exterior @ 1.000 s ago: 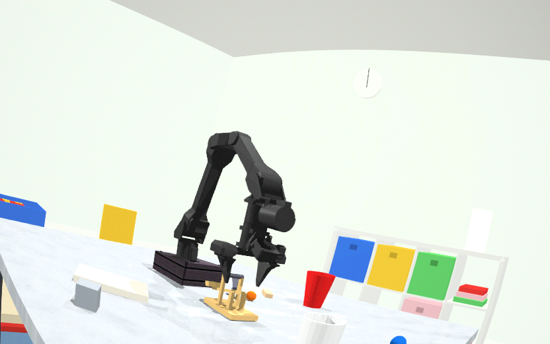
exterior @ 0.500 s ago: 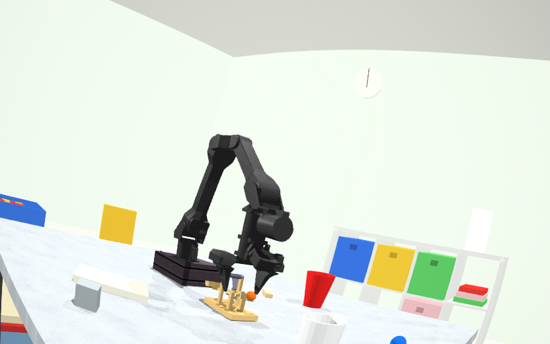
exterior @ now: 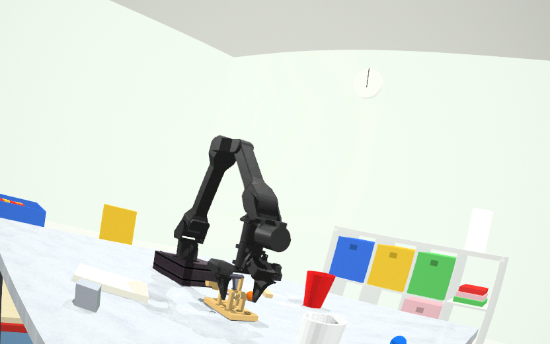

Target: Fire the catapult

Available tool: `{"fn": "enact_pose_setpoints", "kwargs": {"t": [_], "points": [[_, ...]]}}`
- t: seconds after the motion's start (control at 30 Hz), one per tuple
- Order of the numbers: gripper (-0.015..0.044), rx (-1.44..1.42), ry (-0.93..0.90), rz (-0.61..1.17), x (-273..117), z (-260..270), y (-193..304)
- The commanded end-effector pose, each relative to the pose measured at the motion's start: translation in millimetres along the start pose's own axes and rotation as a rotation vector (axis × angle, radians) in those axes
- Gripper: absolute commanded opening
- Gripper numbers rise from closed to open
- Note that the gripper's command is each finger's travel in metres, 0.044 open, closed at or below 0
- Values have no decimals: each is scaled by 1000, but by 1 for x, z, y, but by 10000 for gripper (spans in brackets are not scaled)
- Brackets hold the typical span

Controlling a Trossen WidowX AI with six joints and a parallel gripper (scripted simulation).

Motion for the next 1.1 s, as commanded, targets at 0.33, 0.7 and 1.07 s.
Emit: {"fn": "enact_pose_setpoints", "kwargs": {"t": [0.33,0.7,1.07], "points": [[335,0,0,2,11,0,1],[125,0,0,2,11,0,1],[0,0,0,4,-37,0,-1]]}}
Point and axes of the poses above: the point midway between the two fingers, 35 mm back from their tips, its own x axis out along the fingers, its own z axis across the jaws, y = z × x, the point moved 4 cm from there along -x, back along the fingers, and after that the axes turned 13 degrees about x, right-handed, at the moved point
